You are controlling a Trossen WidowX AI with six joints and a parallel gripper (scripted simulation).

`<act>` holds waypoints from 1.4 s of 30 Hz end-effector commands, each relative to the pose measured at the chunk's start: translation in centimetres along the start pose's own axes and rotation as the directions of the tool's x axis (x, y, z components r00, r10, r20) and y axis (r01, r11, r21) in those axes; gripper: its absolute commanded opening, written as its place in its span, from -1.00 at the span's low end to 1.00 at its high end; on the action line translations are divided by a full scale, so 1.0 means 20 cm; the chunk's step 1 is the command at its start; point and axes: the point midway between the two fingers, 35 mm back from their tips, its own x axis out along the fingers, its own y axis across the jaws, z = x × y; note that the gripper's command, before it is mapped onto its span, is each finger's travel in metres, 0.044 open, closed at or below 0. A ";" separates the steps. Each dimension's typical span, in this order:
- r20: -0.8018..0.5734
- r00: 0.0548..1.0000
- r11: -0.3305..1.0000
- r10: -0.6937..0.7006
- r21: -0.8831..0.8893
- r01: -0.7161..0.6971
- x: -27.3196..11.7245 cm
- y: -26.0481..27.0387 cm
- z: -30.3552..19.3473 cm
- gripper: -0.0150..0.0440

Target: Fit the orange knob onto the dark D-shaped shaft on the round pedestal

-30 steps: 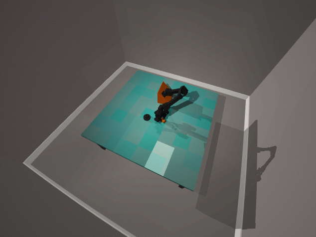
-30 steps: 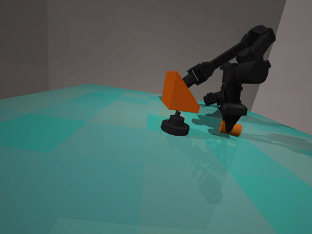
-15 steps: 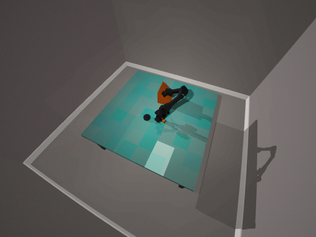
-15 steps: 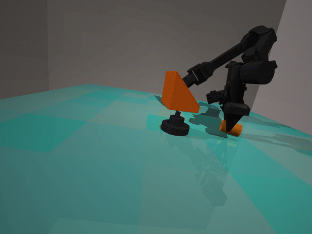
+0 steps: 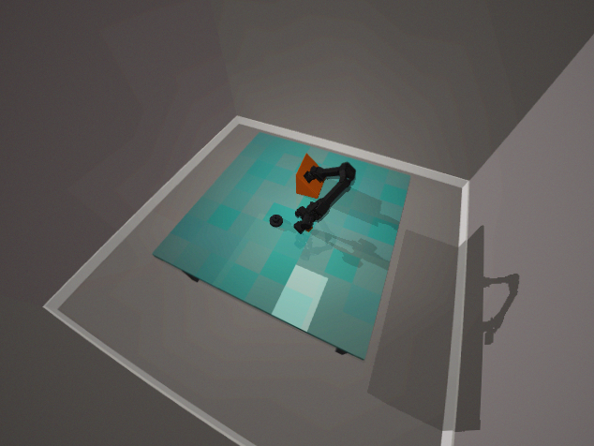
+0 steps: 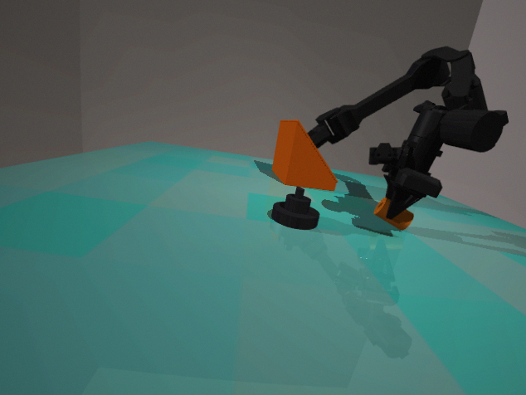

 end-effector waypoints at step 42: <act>0.698 0.716 1.000 -0.002 0.000 0.002 -0.06 0.00 -0.24 0.11</act>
